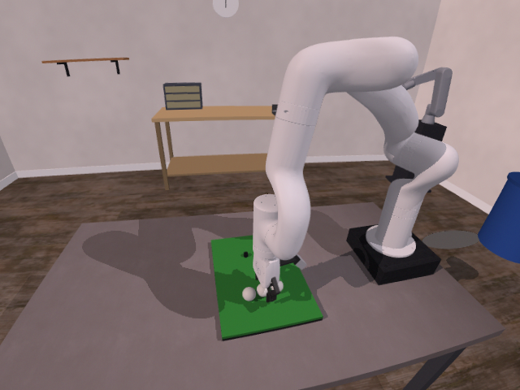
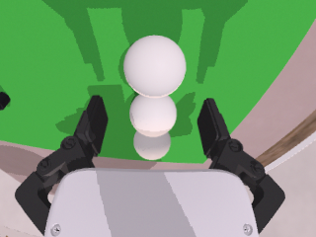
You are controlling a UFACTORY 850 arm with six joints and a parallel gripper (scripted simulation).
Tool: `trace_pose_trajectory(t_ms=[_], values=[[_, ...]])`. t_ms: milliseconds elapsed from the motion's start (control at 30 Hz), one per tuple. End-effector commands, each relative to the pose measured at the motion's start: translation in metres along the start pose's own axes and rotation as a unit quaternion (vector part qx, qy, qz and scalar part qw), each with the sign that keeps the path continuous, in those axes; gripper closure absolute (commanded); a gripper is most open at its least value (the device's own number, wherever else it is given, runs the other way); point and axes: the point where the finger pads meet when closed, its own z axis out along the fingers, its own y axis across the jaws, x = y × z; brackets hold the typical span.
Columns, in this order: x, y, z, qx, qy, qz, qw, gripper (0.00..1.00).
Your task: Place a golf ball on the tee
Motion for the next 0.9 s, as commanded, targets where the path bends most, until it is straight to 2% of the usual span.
trace_pose_trajectory(t_ms=[0,100,133,867], values=[[-0.0045,0.0001,0.0096,0.001,-0.002,0.0,1.0,0.0],[-0.0045,0.0001,0.0096,0.001,-0.002,0.0,1.0,0.0],[-0.0045,0.0001,0.0096,0.001,-0.002,0.0,1.0,1.0],[-0.0045,0.0001,0.0096,0.001,-0.002,0.0,1.0,1.0]])
